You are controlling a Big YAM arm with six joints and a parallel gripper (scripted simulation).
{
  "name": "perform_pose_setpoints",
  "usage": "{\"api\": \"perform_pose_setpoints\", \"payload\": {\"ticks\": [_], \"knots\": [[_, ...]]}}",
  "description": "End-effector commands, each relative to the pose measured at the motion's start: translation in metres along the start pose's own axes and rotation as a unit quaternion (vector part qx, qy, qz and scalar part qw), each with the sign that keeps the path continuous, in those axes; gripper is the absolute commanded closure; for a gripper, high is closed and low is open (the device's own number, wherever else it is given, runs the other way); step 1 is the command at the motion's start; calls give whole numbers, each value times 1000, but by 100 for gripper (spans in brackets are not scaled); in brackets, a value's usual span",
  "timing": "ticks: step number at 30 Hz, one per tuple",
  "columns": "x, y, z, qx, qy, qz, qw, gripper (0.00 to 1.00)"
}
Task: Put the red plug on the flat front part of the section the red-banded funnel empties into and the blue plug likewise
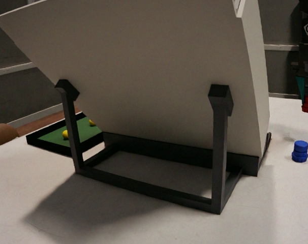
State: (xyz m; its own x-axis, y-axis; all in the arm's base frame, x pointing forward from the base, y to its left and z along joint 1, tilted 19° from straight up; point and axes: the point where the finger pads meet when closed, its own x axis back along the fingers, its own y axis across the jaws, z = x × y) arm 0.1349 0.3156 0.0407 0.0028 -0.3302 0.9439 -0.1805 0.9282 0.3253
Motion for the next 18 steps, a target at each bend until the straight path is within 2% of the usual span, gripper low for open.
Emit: {"api": "perform_pose_setpoints", "payload": {"ticks": [1, 3, 9, 12, 15, 18], "knots": [[35, 15, -14, 5, -13, -16, 1000, 100], [35, 15, -14, 5, -13, -16, 1000, 100], [58, 14, -13, 5, -13, -16, 1000, 100], [59, 13, -11, 7, -12, -15, 1000, 100], [50, 9, -8, 6, -2, -3, 1000, 100], [51, 10, -9, 5, -5, -6, 1000, 100]]}}
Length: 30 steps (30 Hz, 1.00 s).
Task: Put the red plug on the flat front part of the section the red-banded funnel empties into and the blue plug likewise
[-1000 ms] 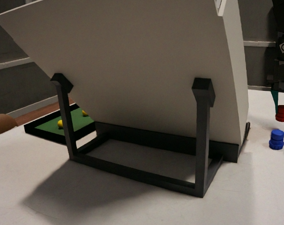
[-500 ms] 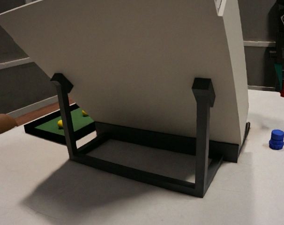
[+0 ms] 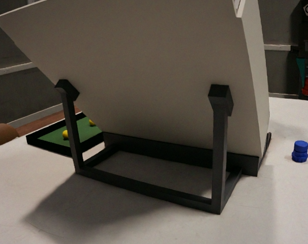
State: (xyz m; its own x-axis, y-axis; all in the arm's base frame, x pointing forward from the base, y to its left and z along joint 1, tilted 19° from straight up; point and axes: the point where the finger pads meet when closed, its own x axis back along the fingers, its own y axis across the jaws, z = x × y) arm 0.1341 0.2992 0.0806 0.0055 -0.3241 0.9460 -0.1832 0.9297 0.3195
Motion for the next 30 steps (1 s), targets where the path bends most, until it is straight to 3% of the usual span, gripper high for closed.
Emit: {"api": "perform_pose_setpoints", "payload": {"ticks": [1, 24, 26, 30], "knots": [[8, 12, -10, 3, -7, -9, 1000, 100], [7, 12, -11, 3, -7, -9, 1000, 100], [7, 18, -21, 4, -14, -18, 1000, 100], [-9, 17, -41, 4, -14, -16, 1000, 100]]}}
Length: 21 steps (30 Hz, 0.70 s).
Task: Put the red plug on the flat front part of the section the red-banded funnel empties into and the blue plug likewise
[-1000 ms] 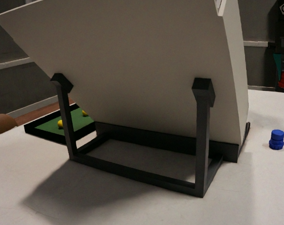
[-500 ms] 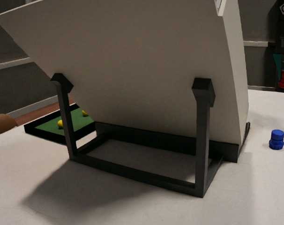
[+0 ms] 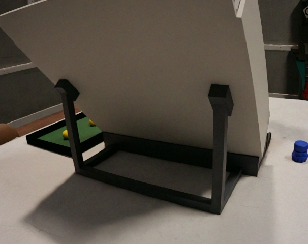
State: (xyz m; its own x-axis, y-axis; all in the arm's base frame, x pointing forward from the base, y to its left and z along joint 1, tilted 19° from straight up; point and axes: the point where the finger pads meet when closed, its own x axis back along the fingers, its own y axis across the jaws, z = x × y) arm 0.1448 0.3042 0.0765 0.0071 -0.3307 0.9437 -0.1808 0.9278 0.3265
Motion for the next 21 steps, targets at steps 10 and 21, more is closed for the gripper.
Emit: {"api": "perform_pose_setpoints", "payload": {"ticks": [10, 21], "knots": [[-12, 16, -39, 16, -16, -17, 1000, 100], [-17, -13, -36, 4, -11, -8, 1000, 100]]}}
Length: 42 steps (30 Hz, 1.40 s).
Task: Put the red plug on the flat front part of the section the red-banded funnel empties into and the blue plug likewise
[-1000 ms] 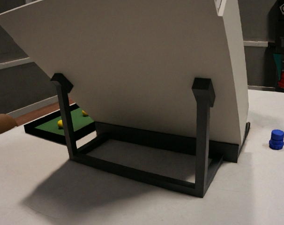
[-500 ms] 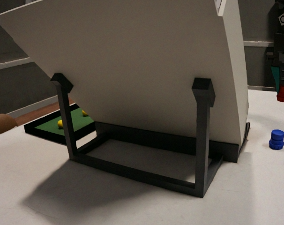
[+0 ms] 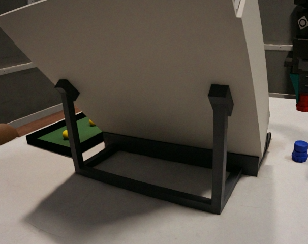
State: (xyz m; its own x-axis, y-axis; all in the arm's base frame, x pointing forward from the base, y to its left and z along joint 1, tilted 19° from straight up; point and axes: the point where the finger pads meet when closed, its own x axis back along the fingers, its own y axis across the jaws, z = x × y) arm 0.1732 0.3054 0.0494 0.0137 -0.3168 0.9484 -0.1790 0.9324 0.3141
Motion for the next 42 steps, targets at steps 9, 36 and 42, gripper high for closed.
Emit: {"api": "perform_pose_setpoints", "payload": {"ticks": [9, 36, 42], "knots": [[8, -29, -9, 5, -15, -14, 1000, 100], [0, -177, -7, 2, -7, -7, 1000, 100], [-1, -215, -4, 1, -3, -7, 1000, 100]]}}
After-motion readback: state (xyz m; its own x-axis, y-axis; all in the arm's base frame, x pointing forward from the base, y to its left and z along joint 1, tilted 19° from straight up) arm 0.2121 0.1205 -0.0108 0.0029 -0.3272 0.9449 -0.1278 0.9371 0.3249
